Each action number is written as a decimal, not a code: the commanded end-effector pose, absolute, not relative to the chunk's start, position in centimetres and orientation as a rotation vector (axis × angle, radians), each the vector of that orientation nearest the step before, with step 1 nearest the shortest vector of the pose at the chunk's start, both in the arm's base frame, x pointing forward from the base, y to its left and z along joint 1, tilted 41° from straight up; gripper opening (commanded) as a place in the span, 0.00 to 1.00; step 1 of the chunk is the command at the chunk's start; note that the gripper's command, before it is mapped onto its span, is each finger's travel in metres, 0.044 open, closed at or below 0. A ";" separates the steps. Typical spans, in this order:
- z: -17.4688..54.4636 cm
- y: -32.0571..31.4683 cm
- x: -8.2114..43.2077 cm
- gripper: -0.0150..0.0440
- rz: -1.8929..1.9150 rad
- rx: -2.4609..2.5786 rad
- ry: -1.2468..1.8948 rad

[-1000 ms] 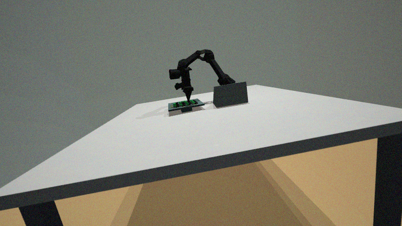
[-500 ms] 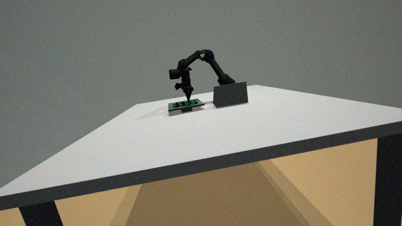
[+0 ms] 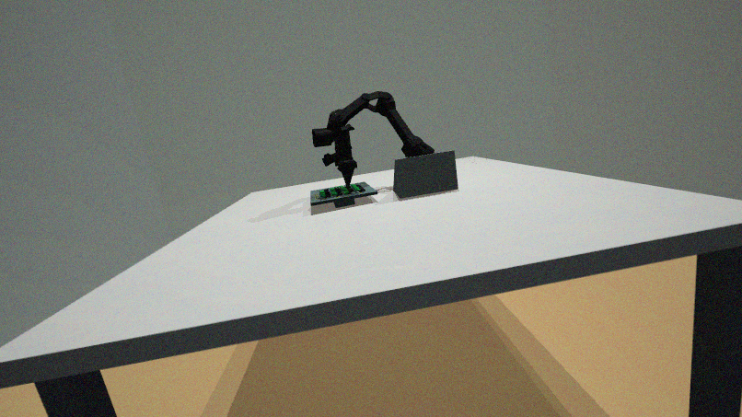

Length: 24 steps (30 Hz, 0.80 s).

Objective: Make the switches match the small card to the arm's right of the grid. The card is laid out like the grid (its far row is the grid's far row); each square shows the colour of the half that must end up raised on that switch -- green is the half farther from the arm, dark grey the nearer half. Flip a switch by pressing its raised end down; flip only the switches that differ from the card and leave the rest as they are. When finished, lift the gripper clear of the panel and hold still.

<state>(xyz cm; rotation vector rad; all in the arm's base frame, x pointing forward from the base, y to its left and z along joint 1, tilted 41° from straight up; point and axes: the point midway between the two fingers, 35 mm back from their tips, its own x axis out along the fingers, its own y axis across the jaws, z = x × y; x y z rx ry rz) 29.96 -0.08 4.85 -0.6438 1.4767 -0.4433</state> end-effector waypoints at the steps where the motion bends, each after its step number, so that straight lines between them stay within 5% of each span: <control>1: 4.8 -0.2 29.9 0.25 -0.443 -0.650 1.478; 24: 4.5 -0.4 29.9 0.25 -0.444 -0.650 1.478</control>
